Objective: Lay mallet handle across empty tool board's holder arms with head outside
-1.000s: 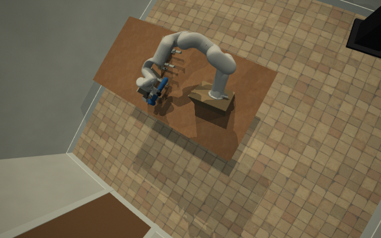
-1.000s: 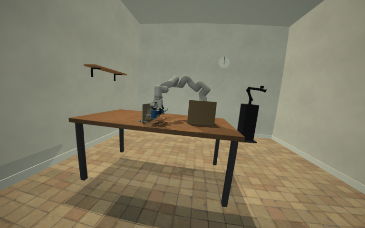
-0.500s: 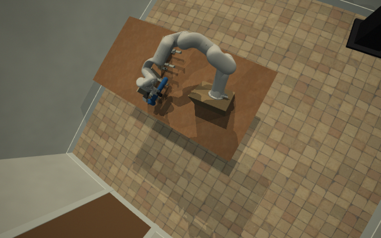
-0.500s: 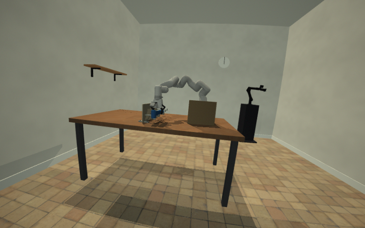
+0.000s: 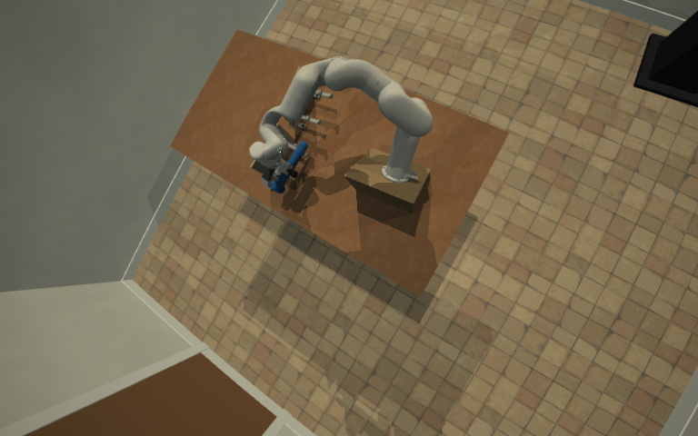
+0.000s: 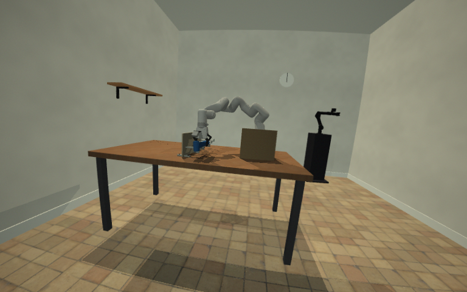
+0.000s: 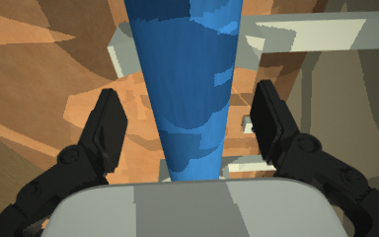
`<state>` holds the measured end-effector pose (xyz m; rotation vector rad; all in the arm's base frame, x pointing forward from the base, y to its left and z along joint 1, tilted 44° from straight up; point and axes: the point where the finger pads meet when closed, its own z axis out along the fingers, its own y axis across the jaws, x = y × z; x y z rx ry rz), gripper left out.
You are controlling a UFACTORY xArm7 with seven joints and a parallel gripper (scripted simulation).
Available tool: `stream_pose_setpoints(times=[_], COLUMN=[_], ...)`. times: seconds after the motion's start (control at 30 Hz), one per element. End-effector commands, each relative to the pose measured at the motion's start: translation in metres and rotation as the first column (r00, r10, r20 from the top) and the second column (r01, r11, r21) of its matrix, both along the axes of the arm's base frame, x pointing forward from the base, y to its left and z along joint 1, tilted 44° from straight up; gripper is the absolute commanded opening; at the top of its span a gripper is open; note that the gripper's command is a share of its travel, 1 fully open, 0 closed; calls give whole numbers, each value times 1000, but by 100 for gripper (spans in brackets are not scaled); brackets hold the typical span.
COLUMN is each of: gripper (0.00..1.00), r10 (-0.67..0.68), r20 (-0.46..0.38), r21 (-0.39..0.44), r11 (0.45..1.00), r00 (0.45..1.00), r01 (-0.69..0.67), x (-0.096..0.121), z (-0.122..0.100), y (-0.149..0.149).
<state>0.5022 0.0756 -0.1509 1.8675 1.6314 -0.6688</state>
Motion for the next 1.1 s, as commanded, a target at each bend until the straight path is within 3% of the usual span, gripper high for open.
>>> stream_pose_setpoints(times=[0.0,0.17,0.27,0.5,1.07], gripper=[100,100,100,100,100], r10=[3,3,3,3,3], r20=[3,3,2,2,2], r21=[4,4,4,5,5], r11=[1000,1000,1000,1000,1000], r00=[1000,1000,1000,1000,1000], r01=[-3,-3,-3,-3,-3], x=[1,1,0,0,0], z=[1,2,31,71,72], y=[3,4,32,71,72])
